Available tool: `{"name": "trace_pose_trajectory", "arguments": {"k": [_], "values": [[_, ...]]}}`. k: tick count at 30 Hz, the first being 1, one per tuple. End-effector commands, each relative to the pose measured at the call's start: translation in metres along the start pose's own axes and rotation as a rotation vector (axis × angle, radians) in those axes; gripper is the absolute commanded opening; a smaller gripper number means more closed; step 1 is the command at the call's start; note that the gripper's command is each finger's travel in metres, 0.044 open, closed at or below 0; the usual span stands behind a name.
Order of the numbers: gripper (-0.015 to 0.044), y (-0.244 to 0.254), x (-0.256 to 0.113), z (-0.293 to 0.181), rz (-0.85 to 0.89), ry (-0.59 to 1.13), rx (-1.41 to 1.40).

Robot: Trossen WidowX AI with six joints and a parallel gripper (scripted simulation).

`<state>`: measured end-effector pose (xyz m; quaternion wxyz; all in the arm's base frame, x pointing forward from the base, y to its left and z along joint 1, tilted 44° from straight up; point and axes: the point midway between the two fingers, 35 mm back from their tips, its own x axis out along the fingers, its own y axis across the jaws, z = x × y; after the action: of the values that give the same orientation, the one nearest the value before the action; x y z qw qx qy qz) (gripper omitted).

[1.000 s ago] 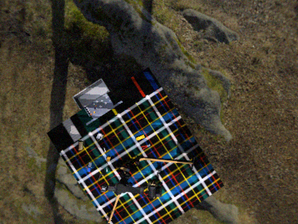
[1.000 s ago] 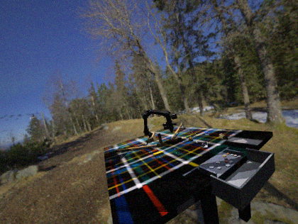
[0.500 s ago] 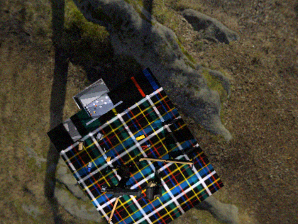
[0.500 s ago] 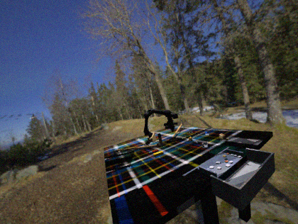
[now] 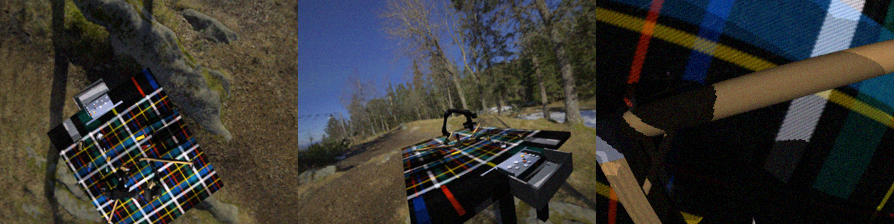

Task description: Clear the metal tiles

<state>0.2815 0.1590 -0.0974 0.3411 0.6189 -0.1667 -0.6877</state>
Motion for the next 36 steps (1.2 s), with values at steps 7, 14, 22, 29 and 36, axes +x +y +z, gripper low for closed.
{"name": "trace_pose_trajectory", "arguments": {"k": [7, 14, 22, 29, 36], "values": [[0.0000, -0.017, 0.002, 0.002, -0.002, -0.003, 0.006], [0.0000, -0.016, -0.010, 0.001, 0.000, 0.001, 0.004], [0.0000, -0.017, -0.038, -0.001, -0.005, 0.004, 0.009], [0.0000, -0.018, -0.062, -0.001, -0.006, 0.003, 0.007], [0.0000, -0.017, -0.085, 0.001, -0.004, 0.001, 0.004]]}}
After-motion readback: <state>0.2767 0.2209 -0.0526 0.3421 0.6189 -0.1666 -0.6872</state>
